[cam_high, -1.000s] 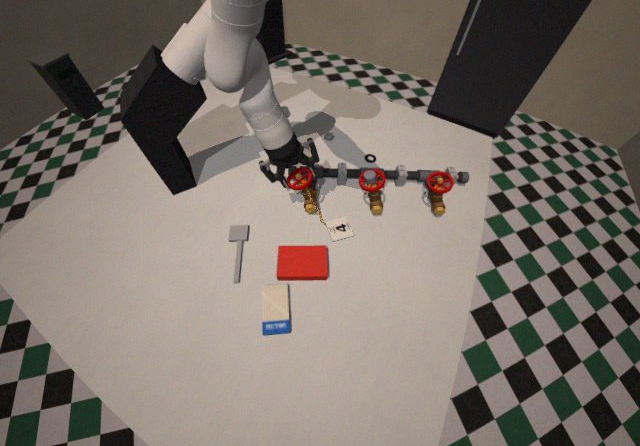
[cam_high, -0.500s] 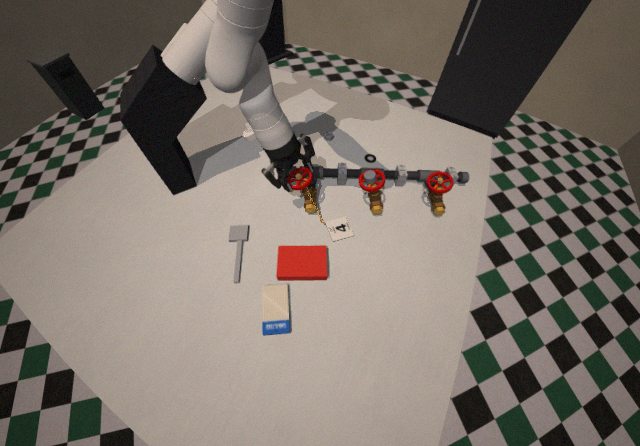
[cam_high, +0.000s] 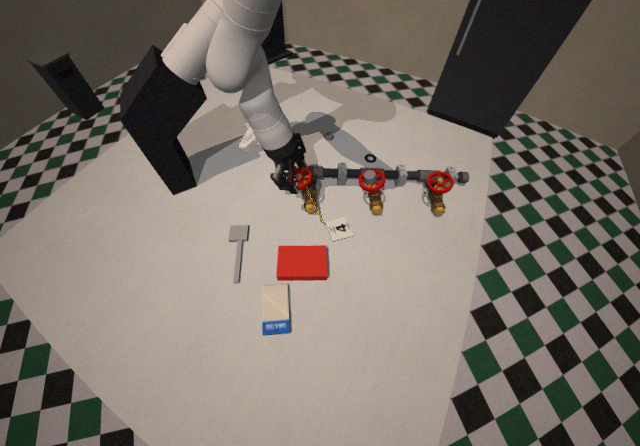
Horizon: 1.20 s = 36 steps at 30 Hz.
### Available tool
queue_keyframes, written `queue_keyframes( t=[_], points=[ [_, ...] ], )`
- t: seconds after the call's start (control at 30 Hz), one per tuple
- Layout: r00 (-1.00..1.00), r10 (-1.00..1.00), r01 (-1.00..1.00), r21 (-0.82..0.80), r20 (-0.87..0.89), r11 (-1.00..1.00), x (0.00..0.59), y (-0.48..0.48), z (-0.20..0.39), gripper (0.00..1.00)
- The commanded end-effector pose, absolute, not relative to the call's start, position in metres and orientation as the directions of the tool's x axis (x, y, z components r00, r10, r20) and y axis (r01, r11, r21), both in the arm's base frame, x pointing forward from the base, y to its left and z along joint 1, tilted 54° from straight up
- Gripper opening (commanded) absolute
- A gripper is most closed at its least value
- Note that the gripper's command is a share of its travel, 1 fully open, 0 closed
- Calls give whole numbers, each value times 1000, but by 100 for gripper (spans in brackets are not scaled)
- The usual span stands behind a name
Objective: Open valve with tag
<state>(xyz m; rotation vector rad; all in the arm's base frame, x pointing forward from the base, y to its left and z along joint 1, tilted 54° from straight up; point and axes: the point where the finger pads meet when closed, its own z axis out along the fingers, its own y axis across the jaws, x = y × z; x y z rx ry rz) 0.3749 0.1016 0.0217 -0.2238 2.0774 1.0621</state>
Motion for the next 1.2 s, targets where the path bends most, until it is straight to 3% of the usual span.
queue_keyframes(
  t=[0.0, 0.53, 0.77, 1.17],
  points=[
    [-595, 91, -563, 495, -798, 662, 376, 103, 26, 75],
    [-267, -226, -775, 69, -937, 629, 376, 103, 26, 75],
    [-108, -346, -812, -118, -932, 571, 376, 103, 26, 75],
    [61, -456, -817, -307, -888, 488, 376, 103, 26, 75]
  ],
)
